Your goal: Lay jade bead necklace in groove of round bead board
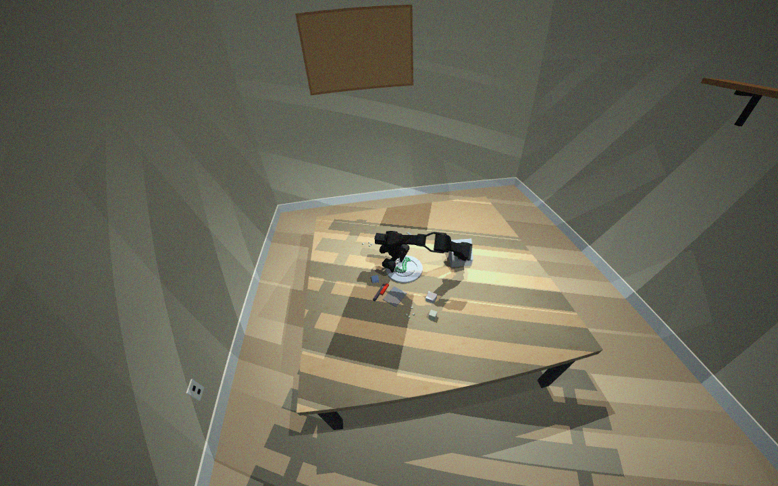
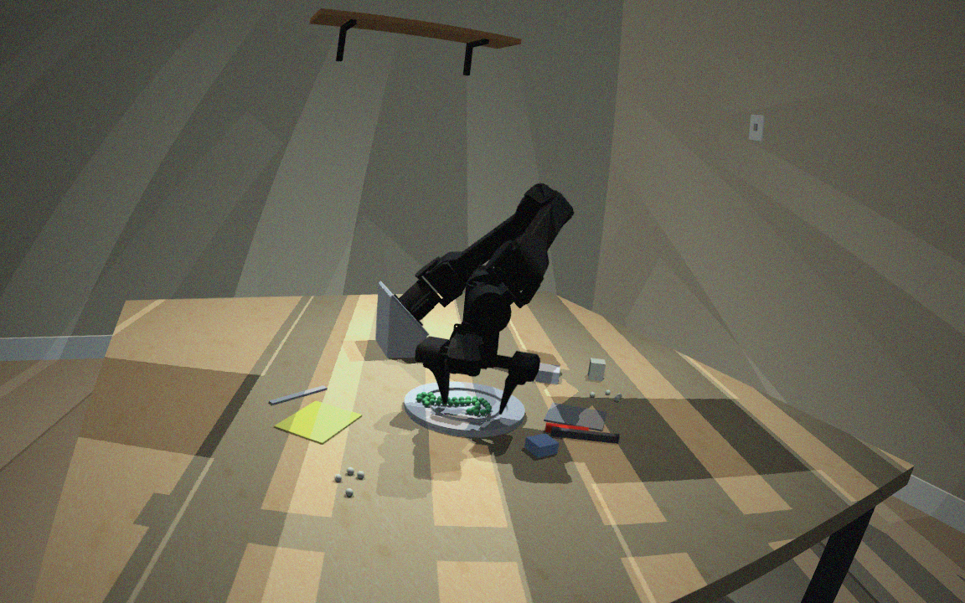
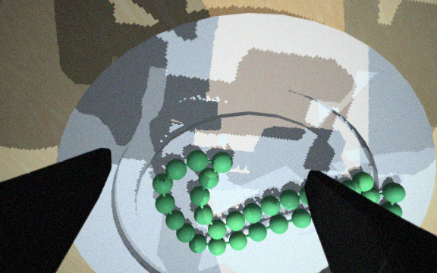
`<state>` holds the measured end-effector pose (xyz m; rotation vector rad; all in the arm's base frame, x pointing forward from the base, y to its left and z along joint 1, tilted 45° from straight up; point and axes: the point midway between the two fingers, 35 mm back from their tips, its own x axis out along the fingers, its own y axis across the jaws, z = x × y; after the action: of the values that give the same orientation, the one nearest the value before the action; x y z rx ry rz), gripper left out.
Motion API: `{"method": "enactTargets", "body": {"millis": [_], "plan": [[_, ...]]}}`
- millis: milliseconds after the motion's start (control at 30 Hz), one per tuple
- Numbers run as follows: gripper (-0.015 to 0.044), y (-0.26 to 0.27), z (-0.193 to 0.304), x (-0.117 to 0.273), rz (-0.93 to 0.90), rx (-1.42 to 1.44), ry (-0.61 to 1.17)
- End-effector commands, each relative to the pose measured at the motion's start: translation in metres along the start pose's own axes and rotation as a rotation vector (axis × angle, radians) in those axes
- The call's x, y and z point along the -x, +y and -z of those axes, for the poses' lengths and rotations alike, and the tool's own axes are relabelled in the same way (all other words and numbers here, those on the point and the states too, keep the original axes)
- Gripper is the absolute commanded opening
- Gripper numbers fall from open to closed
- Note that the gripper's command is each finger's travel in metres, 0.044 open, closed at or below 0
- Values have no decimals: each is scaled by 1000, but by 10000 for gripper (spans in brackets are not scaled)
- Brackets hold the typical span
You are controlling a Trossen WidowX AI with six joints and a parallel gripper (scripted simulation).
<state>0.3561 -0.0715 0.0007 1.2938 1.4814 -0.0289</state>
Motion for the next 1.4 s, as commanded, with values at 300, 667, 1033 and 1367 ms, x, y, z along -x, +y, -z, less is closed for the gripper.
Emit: {"method": "enactTargets", "body": {"millis": [300, 667, 1033, 1367], "plan": [[440, 0, 0, 0, 3, 1, 1], [204, 17, 22, 26, 3, 704, 3], [120, 21, 26, 30, 3, 839, 3], [120, 21, 24, 21, 3, 841, -6]]}}
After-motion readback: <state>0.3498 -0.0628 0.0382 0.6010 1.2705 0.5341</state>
